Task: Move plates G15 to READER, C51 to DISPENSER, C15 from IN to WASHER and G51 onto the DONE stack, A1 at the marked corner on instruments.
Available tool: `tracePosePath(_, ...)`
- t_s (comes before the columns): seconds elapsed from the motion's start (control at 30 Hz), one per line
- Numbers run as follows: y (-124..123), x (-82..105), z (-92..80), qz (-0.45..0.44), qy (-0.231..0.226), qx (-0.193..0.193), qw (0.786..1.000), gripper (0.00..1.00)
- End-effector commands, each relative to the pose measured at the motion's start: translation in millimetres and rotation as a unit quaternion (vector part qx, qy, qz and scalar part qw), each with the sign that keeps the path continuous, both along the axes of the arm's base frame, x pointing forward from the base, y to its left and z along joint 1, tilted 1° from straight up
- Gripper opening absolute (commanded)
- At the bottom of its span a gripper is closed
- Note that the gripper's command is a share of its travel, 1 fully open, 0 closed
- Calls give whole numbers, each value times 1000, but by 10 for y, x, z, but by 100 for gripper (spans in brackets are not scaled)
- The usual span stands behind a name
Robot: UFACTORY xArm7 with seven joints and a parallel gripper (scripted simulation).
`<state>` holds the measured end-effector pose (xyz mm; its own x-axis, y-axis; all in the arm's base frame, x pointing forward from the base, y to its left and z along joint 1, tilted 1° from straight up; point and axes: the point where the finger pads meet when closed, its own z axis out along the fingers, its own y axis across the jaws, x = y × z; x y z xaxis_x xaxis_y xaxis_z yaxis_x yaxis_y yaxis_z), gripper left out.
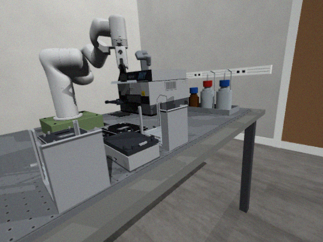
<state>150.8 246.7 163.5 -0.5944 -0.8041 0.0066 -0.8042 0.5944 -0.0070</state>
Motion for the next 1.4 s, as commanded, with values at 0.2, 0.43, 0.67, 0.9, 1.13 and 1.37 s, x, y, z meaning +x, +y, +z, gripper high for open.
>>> tracePosePath(0.2,14,-30,7,-52,-2,1,999,0)
tracePosePath(0.43,58,-225,6,-93,-3,1,996,0)
tracePosePath(0.67,95,-388,5,-122,-3,1,993,0)
tracePosePath(0.9,112,-461,4,-162,-3,1,987,0)
tracePosePath(1.13,134,-558,3,-191,-3,2,982,0)
tracePosePath(1.37,185,-786,2,-231,-4,2,973,0)
